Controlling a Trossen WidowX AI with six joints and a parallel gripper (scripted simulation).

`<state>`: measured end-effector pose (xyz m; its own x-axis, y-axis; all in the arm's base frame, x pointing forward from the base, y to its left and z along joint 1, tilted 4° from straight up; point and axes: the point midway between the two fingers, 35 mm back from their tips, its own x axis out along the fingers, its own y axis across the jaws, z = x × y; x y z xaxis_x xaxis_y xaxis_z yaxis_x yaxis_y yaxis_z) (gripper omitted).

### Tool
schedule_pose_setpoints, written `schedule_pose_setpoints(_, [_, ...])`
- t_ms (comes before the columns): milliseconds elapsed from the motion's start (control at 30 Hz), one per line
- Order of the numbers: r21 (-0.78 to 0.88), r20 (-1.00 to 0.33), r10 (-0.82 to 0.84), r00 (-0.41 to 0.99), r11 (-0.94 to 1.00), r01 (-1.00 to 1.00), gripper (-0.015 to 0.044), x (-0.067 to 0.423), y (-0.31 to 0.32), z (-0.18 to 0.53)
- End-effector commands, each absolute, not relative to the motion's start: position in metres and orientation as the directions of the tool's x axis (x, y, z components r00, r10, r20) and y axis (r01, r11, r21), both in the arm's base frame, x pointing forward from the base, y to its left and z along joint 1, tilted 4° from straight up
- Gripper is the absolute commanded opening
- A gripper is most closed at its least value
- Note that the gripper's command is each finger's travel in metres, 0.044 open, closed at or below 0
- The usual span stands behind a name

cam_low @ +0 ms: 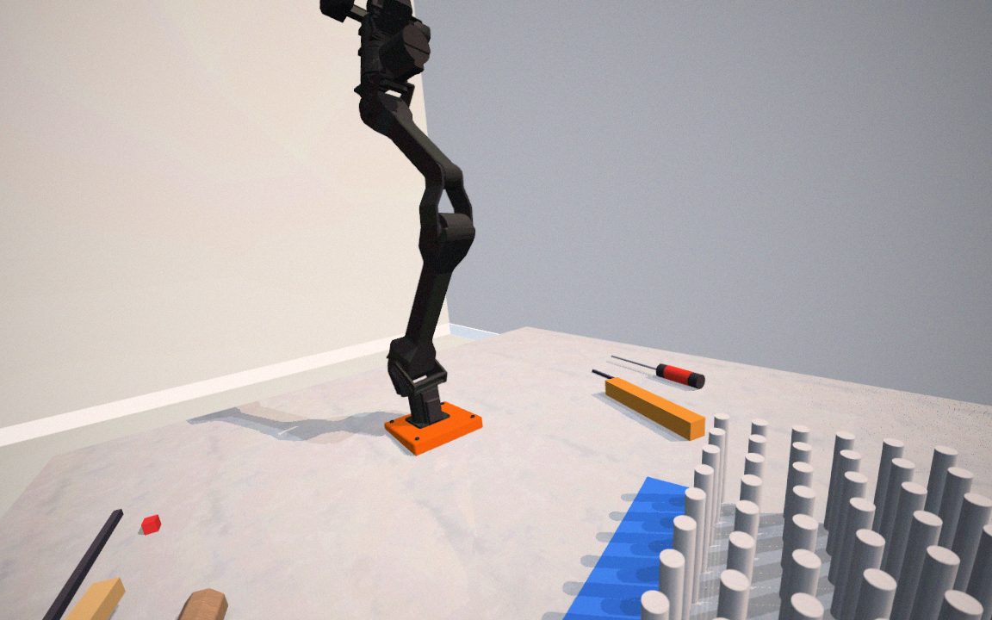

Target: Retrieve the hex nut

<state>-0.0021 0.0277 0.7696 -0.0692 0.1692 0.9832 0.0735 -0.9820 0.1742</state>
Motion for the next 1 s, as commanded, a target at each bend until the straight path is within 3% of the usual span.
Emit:
schedule_pose_setpoints(0, [0.172, 0.983, 0.167, -0.073, -0.982, 0.079, 0.0426, -0.004, 0.027, 0.769])
schedule_pose_setpoints(500, [0.028, 0.933, -0.173, -0.316, -0.839, 0.543, 0.044, -0.117, -0.085, 0.731])
schedule_pose_setpoints(733, [-0.027, 0.867, -0.384, -0.319, -0.675, 0.737, 0.044, -0.13, -0.164, 0.698])
schedule_pose_setpoints(967, [-0.086, 0.772, -0.591, -0.236, -0.464, 0.882, 0.044, -0.112, -0.248, 0.655])
